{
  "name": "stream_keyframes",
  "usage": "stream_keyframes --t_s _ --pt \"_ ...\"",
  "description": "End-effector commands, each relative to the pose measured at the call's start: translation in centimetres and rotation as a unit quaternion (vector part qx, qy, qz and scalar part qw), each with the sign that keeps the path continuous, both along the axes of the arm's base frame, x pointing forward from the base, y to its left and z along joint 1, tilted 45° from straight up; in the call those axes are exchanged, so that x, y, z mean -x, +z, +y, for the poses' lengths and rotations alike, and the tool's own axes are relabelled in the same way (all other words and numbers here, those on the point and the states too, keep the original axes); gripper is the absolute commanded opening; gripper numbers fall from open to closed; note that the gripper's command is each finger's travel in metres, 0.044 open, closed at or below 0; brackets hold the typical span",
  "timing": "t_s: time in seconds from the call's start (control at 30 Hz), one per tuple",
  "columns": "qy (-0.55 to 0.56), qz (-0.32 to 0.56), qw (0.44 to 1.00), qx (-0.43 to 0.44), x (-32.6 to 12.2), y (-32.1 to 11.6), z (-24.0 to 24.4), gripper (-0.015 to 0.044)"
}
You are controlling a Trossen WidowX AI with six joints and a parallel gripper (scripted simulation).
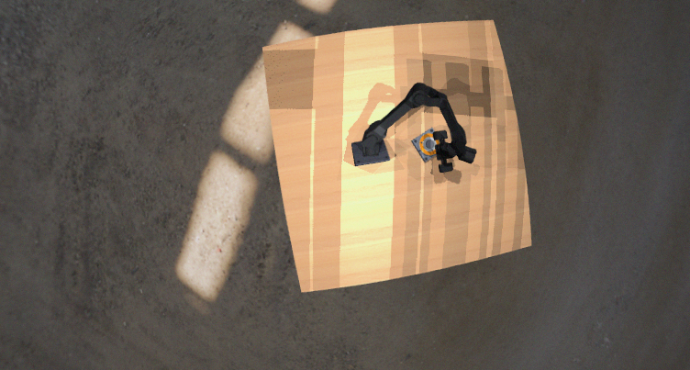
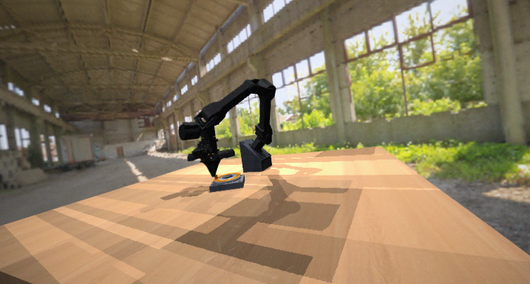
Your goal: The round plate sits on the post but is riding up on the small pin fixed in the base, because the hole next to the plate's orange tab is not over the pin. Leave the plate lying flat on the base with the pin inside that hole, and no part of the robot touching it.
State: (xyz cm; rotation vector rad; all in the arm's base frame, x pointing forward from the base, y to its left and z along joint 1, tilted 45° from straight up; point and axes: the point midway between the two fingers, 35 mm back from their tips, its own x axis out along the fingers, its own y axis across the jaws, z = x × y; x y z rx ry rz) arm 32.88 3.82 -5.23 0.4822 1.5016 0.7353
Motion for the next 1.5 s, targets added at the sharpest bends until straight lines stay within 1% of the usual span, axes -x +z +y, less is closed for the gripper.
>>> stream_keyframes --t_s 0.0,1.47 --pt "0.002 0.008 1.000 0.001 0.8 -0.3 -0.1 0.0000" --pt "0.002 0.009 1.000 0.002 3.8 -0.5 -1.1 0.0000"
